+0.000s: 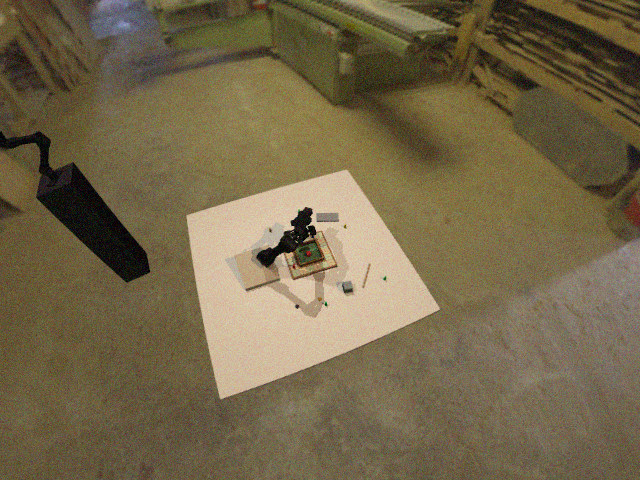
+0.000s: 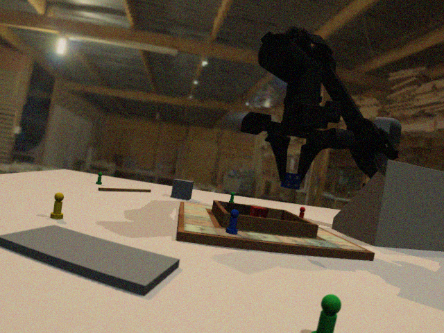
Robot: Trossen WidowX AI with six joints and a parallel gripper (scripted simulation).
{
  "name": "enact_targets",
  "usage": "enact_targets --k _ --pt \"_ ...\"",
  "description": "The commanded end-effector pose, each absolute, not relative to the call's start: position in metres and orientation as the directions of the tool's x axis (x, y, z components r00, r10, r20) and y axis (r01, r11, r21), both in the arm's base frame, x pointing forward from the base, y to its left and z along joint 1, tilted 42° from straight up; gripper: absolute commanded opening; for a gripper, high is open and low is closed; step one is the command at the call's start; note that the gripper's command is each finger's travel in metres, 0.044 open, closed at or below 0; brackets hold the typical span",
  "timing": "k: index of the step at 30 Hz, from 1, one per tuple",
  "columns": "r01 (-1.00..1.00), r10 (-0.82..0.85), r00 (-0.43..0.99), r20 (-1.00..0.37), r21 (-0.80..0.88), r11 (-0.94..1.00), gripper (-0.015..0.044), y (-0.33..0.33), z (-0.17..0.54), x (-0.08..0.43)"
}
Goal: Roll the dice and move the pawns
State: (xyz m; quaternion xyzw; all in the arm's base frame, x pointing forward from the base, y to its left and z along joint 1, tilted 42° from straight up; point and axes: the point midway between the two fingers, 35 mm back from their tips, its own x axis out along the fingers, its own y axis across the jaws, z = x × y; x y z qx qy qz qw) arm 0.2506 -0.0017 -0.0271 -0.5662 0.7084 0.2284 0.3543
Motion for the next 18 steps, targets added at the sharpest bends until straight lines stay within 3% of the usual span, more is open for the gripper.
enact_targets --k 1,9,18 --pt "-0.984 -0.646 -0.107 -0.755 -0.014 0.179 0.0000 -0.013 -0.022 0.243" --pt "-0.983 -0.630 -0.115 -0.768 -0.002 0.183 0.0000 -0.014 -0.023 0.242" --pt "-0.970 -0.380 -0.167 -0.910 0.082 0.230 0.0000 -0.017 -0.032 0.234"
